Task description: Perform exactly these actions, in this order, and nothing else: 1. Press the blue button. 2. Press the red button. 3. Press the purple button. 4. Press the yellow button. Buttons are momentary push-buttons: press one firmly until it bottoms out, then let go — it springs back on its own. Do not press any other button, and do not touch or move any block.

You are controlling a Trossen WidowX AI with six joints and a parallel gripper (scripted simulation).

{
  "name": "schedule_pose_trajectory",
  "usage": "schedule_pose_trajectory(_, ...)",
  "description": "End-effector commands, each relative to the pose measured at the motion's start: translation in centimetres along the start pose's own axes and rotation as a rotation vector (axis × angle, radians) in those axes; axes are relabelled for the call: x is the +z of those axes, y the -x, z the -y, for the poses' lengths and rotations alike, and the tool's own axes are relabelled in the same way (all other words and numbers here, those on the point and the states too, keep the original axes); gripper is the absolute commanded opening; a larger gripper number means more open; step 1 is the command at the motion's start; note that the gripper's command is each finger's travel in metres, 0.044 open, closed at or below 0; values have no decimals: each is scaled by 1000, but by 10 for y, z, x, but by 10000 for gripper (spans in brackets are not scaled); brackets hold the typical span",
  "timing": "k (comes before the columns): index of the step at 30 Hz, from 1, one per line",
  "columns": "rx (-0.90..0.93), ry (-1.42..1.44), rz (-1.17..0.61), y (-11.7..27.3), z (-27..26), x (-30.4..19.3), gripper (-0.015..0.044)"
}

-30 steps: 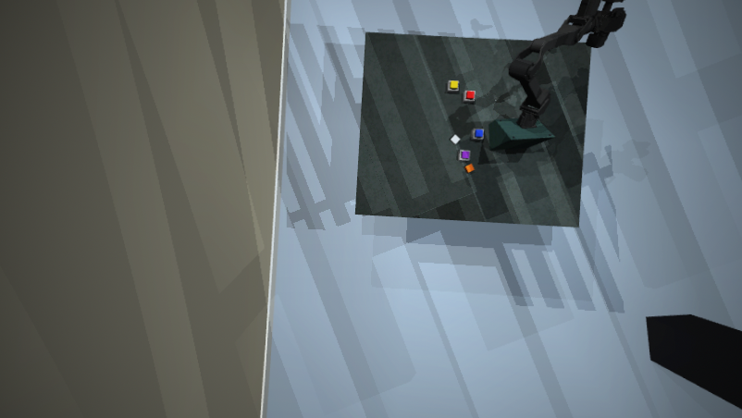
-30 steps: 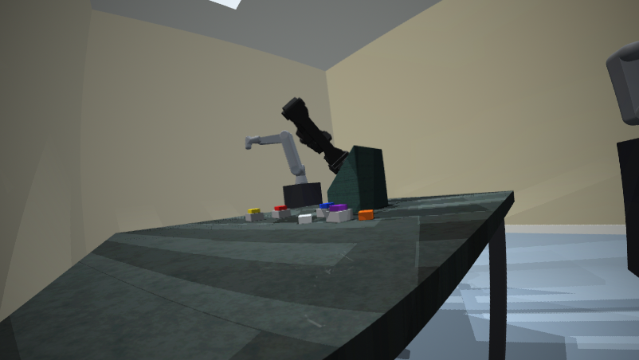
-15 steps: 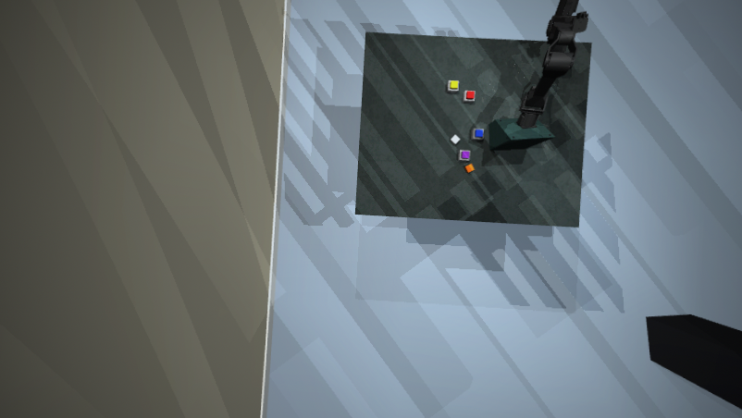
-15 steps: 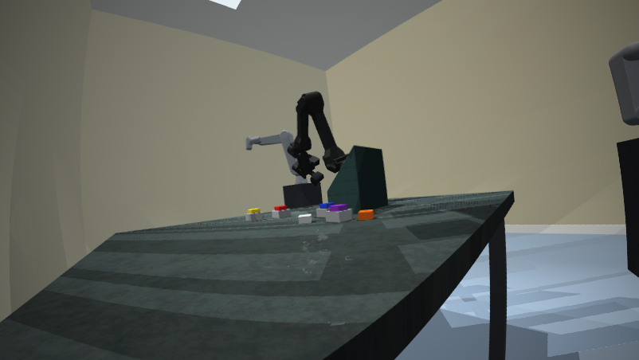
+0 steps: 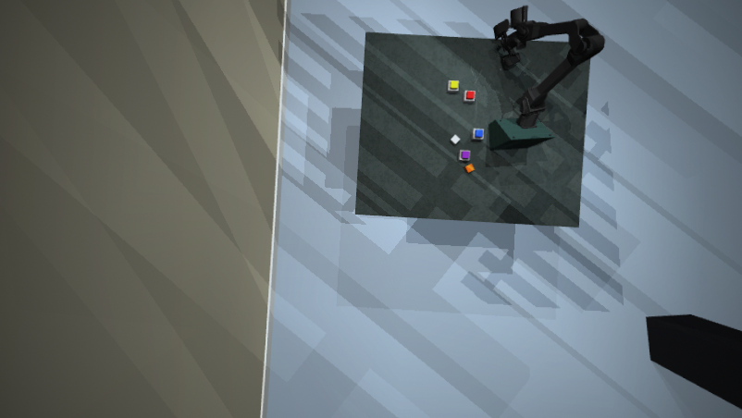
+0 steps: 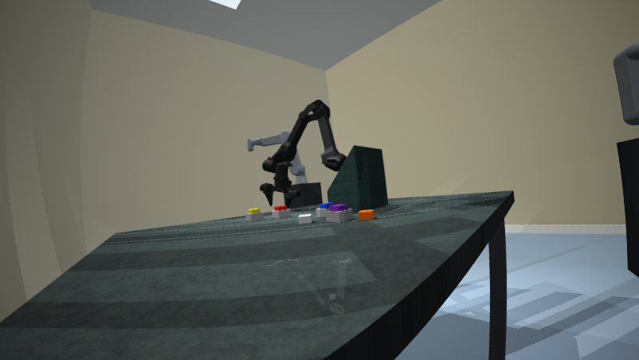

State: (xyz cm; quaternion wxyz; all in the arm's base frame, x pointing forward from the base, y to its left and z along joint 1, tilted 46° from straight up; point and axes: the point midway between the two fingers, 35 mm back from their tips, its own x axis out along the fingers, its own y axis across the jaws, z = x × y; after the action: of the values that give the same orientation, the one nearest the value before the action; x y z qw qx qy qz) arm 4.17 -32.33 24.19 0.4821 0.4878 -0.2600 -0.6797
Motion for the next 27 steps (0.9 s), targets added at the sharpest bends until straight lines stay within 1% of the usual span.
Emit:
schedule_pose_trajectory(1,-10,180,-189,7,-4,-72,400)
schedule_pose_trajectory(3,-23,242,-245,11,0,-94,400)
schedule_pose_trajectory(7,-89,430,-379,24,24,-151,400)
schedule_pose_trajectory(11,-141,648,-499,47,55,-200,400)
schedule_pose_trajectory(15,-176,887,-596,76,89,-238,400)
schedule_pose_trajectory(17,-186,1013,-635,92,106,-252,400)
schedule_pose_trajectory(22,-189,1066,-649,98,114,-257,400)
schedule_pose_trajectory(25,-191,1245,-686,120,138,-270,400)
schedule_pose_trajectory(27,-191,1277,-691,123,142,-271,400)
